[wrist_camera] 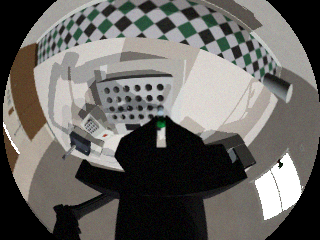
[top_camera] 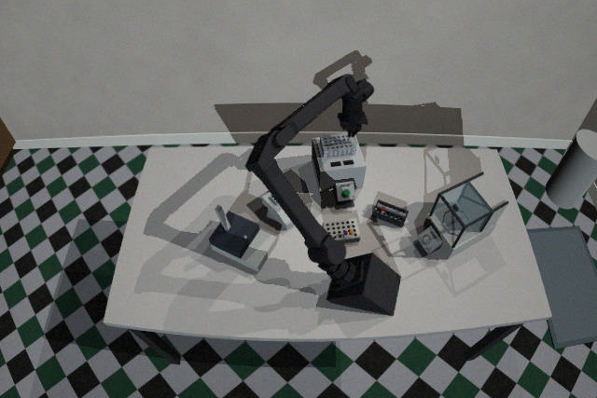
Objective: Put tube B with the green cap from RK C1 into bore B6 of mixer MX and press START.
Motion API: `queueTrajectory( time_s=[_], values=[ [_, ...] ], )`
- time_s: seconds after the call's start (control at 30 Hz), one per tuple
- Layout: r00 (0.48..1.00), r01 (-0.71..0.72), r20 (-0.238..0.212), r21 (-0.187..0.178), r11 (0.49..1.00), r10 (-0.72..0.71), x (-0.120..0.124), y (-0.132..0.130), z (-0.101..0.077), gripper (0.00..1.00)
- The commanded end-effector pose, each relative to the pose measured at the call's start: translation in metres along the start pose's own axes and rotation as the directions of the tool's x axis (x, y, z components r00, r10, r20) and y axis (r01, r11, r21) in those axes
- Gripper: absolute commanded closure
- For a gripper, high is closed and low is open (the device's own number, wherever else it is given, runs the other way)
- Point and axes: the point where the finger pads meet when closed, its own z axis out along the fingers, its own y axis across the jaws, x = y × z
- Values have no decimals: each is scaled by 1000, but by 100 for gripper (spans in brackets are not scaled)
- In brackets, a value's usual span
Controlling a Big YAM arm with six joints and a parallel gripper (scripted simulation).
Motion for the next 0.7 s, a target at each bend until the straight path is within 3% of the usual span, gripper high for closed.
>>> queueTrajectory(
  time_s=[0.0, 0.67],
  values=[
    [1000, 29, -2, 0, 1000, -29, -6, 7, 6, 91],
    [1000, 31, -4, -1, 1000, -31, -8, 1, 8, 91]
  ],
)
